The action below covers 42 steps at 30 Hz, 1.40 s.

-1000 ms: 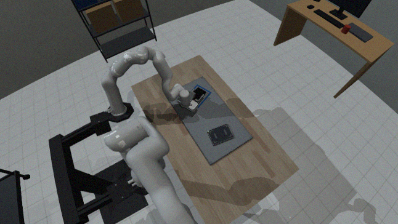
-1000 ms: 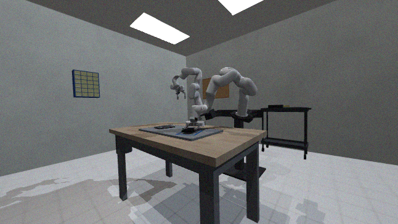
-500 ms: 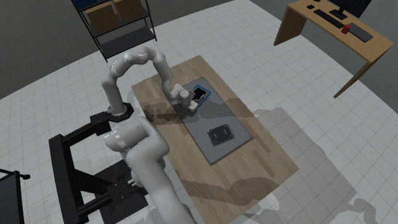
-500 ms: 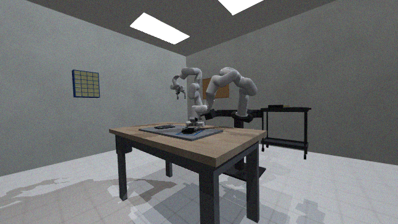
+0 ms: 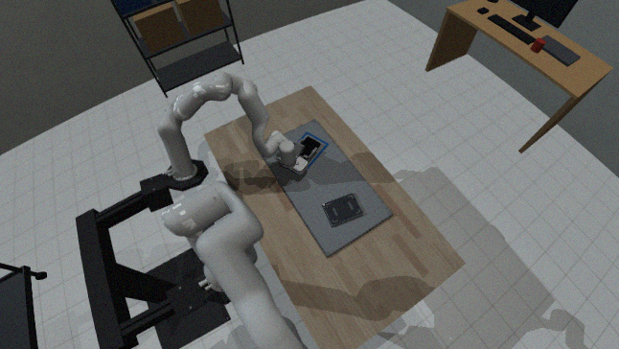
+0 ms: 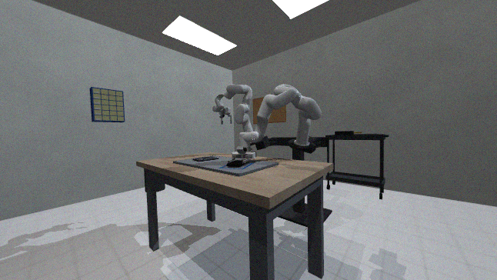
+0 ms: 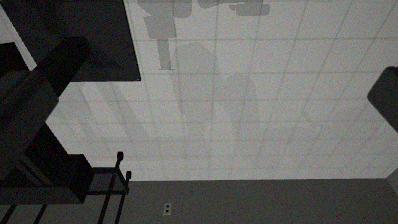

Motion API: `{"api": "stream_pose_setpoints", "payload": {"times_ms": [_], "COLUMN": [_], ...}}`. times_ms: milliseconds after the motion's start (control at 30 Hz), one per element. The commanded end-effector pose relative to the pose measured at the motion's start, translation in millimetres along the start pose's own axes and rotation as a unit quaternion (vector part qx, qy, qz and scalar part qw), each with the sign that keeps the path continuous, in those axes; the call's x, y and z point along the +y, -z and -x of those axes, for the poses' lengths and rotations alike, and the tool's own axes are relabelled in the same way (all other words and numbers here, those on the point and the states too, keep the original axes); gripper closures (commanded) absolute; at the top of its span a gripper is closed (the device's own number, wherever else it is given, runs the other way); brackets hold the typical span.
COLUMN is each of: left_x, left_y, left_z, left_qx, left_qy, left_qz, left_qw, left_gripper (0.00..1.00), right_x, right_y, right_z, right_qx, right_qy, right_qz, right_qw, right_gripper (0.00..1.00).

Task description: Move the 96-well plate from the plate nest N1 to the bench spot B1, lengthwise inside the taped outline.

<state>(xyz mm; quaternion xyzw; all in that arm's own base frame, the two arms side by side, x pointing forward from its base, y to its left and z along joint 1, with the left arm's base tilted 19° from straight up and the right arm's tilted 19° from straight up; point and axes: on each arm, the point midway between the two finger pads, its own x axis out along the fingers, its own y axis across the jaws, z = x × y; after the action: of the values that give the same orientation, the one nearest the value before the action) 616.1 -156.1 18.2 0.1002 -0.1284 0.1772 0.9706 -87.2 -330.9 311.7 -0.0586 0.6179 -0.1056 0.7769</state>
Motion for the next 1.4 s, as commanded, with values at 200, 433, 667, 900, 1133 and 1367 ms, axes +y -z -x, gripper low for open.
{"api": "stream_pose_setpoints", "payload": {"times_ms": [200,433,667,900,1133,1367], "left_x": [-0.8,-0.8,-0.8,-0.8,-0.8,-0.8], "left_y": [0.0,1.0,2.0,3.2,4.0,4.4], "left_z": [-0.9,-0.9,-0.9,-0.9,-0.9,-0.9], "left_qx": [-0.001,-0.001,-0.001,-0.001,-0.001,-0.001], "left_qy": [0.0,0.0,0.0,0.0,0.0,0.0], "left_qz": [0.001,0.001,0.001,0.001,0.001,0.001], "left_qw": [1.0,1.0,1.0,1.0,1.0,1.0], "left_gripper": [1.0,1.0,1.0,1.0,1.0,0.63], "right_x": [-0.8,-0.8,-0.8,-0.8,-0.8,-0.8], "right_y": [-0.2,-0.2,-0.2,-0.2,-0.2,-0.2], "right_z": [1.3,1.3,1.3,1.3,1.3,1.3], "right_qx": [0.0,0.0,0.0,0.0,0.0,0.0], "right_qy": [0.002,0.002,0.002,0.002,0.002,0.002], "right_qz": [0.0,0.0,0.0,0.0,0.0,0.0], "right_qw": [1.0,1.0,1.0,1.0,1.0,1.0], "right_gripper": [0.0,0.0,0.0,0.0,0.0,0.0]}}
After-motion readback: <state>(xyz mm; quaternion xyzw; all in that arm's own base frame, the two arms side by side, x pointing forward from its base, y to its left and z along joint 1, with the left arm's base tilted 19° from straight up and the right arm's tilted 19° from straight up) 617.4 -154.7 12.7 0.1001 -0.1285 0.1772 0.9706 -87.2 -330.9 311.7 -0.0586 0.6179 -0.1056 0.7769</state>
